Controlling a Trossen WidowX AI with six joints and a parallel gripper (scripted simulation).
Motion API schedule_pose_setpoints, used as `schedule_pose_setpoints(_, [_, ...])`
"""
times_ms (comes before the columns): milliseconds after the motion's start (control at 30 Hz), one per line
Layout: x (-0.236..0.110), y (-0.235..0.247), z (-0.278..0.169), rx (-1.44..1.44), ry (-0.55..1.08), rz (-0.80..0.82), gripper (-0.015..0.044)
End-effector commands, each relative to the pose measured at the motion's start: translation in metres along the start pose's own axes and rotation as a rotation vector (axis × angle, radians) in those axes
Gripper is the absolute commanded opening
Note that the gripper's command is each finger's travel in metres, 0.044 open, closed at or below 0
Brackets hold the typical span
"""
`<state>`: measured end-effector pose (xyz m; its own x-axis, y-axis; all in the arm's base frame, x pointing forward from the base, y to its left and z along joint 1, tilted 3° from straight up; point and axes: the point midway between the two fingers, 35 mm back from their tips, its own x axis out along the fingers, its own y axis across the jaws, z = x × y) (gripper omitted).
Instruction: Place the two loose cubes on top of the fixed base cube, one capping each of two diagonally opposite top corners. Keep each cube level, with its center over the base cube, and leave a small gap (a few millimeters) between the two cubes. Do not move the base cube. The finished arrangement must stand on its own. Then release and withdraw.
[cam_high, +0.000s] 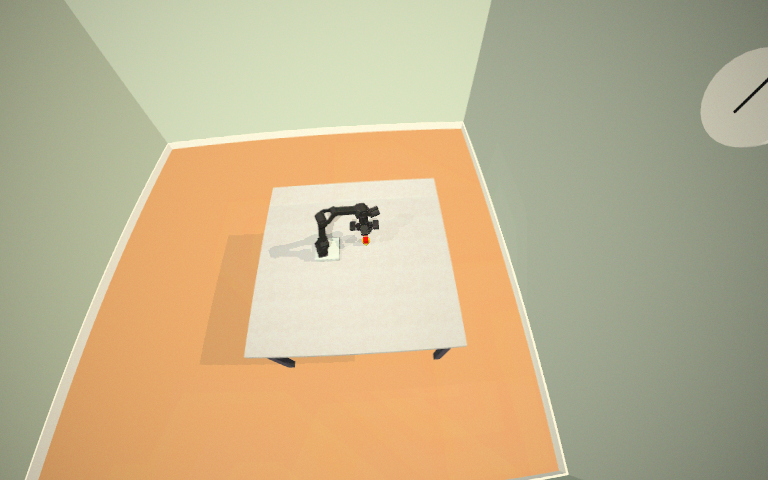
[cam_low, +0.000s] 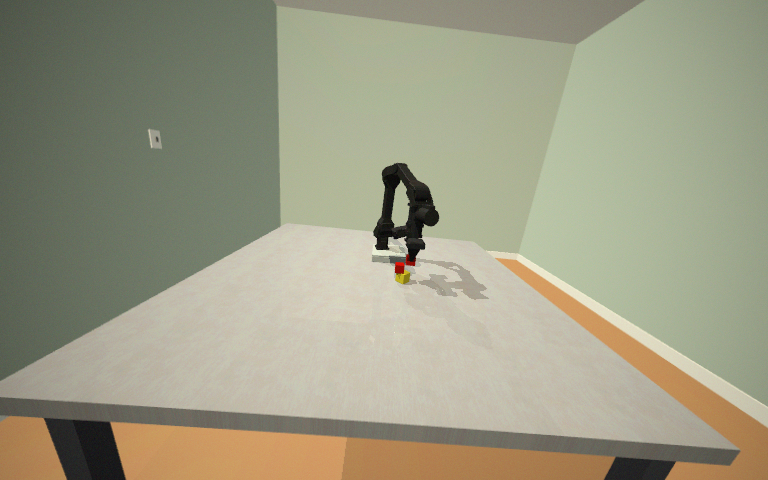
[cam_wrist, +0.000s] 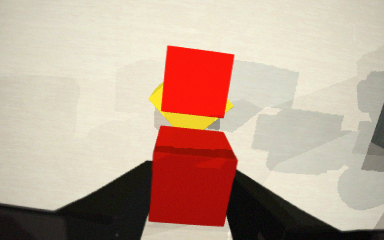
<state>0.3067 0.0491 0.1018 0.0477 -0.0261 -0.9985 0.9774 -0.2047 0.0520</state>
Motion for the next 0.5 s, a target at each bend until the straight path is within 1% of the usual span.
schedule_pose_setpoints(0, [0.004,-0.002,0.000,0.008,0.003,-0.008,0.0105])
schedule_pose_setpoints(233, [0.004,-0.002,0.000,0.007,0.002,-0.008,0.0105])
schedule_pose_setpoints(467, [0.019,-0.001,0.000,-0.006,-0.005,-0.006,0.0105])
